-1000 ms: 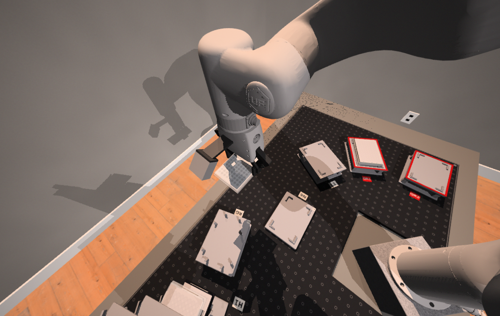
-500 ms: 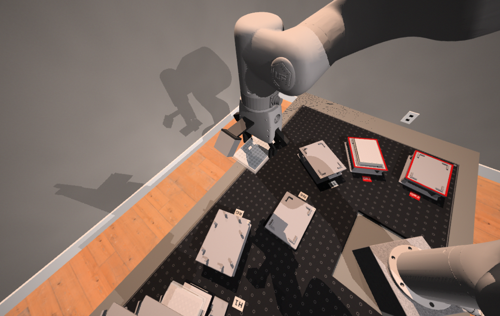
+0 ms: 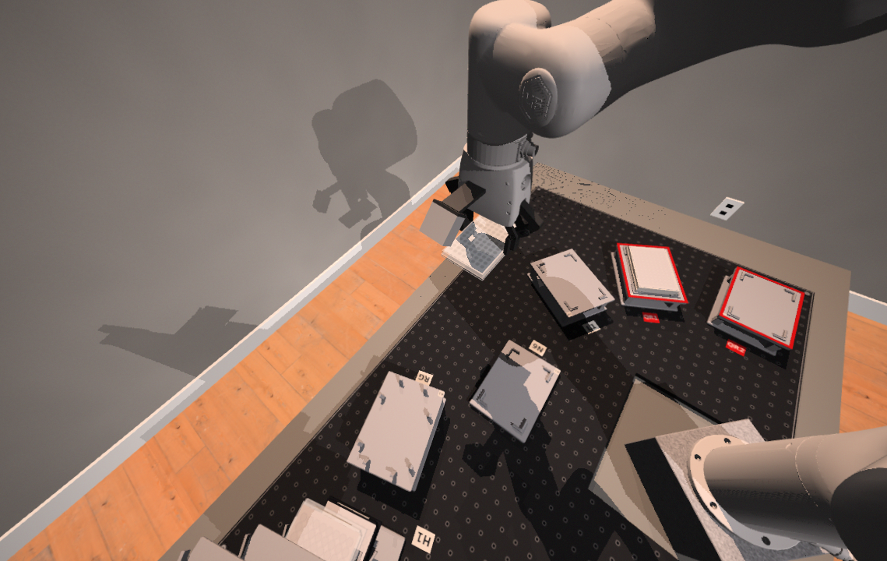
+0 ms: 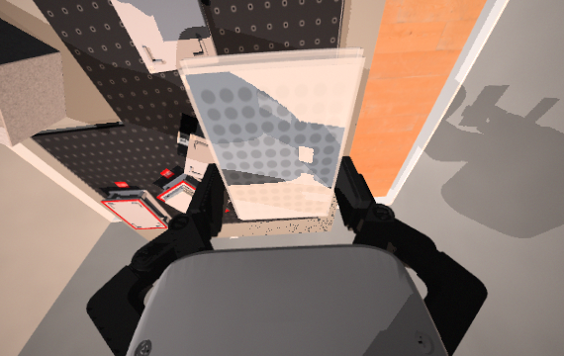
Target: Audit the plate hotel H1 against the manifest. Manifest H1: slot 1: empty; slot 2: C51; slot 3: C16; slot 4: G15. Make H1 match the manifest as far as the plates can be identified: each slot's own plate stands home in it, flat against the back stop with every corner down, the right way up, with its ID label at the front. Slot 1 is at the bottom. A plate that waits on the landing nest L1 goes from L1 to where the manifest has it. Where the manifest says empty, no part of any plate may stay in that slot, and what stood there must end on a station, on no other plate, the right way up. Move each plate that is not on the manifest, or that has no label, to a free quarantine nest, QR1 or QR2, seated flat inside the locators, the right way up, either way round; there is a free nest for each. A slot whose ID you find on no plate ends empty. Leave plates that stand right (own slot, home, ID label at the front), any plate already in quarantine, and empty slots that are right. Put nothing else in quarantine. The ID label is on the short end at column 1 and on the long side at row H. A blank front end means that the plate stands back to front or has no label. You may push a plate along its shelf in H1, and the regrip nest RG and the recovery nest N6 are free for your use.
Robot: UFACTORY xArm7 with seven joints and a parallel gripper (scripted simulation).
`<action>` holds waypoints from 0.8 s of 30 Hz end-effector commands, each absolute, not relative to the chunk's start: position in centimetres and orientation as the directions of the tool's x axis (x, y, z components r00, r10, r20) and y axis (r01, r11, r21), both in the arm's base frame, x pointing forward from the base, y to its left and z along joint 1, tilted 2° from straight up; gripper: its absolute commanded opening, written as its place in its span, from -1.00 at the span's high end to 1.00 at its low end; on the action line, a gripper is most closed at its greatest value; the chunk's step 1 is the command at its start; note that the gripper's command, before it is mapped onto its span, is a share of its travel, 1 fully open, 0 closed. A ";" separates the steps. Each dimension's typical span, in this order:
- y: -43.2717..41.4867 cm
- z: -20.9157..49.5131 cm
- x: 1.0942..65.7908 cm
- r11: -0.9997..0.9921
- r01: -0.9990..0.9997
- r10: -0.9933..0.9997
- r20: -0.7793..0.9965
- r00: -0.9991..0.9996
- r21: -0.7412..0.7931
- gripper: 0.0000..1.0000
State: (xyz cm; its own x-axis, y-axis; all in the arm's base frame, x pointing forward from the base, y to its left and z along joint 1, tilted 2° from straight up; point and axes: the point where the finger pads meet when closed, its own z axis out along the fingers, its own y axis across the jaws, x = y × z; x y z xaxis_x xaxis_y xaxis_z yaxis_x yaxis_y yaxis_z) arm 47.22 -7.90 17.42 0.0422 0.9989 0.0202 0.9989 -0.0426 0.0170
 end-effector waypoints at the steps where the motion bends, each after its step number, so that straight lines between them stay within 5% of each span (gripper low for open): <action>1: -8.9 17.6 47.0 -0.040 0.999 0.999 0.020 0.040 0.022 1.00; 24: -18.8 17.3 43.4 -0.040 0.999 0.999 0.019 0.040 0.022 1.00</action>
